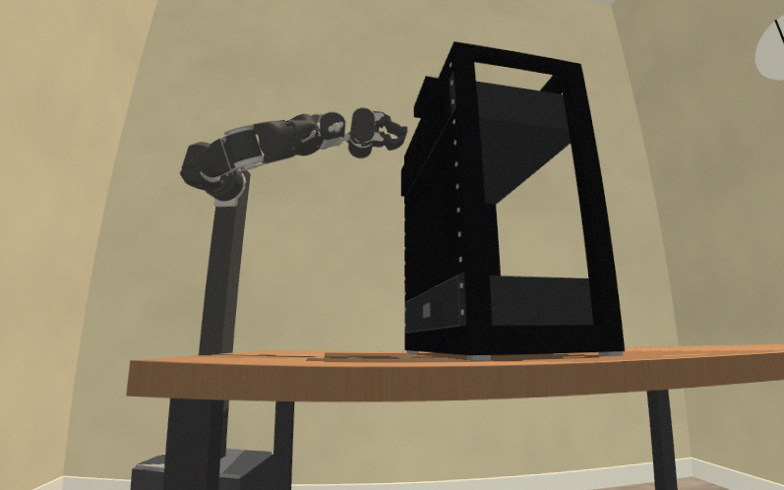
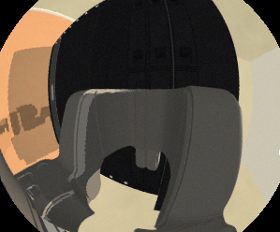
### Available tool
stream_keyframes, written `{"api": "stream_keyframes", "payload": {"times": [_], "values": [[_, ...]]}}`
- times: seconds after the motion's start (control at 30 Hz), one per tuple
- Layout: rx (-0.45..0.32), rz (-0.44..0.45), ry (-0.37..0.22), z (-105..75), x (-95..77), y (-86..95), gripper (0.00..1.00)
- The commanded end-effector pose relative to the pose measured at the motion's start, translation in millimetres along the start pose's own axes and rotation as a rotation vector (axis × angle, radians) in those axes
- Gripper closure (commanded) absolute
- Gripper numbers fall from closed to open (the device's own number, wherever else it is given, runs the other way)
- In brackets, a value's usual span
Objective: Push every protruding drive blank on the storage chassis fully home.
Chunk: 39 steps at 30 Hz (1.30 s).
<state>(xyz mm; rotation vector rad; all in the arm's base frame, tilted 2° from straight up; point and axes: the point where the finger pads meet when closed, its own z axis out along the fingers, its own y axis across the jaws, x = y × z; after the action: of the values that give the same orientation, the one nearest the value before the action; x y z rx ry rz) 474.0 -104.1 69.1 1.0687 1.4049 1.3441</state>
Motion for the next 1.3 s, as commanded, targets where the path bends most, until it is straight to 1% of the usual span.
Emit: {"api": "stream_keyframes", "payload": {"times": [0.0, 0.53, 0.73, 1.1, 1.27], "values": [[-0.005, 0.000, -0.002, -0.5, -0.3, 3.2, 1.00], [-0.005, 0.000, -0.003, -0.4, -0.4, 3.2, 1.00], [-0.005, 0.000, -0.004, 8.8, -1.8, 1.1, 1.00], [-0.005, 0.000, -0.003, 9.6, -1.5, 1.1, 1.00], [-0.005, 0.000, -0.004, 17.5, -1.1, 2.7, 1.00]]}}
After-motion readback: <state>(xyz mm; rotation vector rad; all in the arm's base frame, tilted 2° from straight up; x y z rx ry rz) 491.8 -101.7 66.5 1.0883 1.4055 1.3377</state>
